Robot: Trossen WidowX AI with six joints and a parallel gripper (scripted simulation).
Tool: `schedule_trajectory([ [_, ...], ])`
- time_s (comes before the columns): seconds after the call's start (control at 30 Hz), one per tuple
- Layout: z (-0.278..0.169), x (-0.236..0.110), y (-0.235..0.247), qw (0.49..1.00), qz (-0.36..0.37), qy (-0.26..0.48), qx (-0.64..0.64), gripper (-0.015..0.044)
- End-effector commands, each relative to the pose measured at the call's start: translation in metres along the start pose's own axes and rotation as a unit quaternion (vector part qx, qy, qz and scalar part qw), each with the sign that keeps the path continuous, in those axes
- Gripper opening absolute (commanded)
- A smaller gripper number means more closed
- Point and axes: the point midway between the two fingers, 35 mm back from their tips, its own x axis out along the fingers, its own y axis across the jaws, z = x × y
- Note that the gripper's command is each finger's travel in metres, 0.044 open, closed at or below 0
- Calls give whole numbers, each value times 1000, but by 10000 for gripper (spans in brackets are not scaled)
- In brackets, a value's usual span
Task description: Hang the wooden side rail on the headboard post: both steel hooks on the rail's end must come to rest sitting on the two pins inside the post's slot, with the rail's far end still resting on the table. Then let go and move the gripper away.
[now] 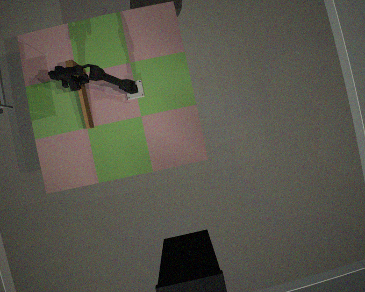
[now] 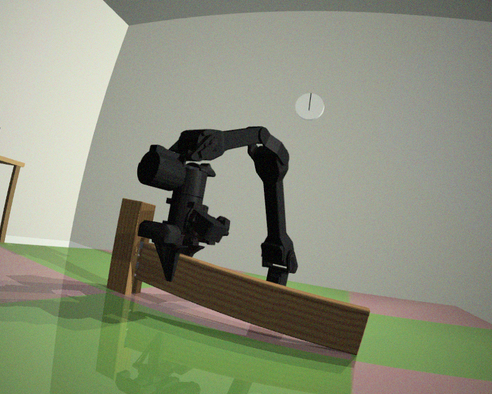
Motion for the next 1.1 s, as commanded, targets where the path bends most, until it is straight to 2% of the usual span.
schedule_trajectory([
  [0.0,-2,-4,-2,1000,-5,3,-2,0],
  [1.07,-5,-1,0,1000,-5,3,-2,0],
])
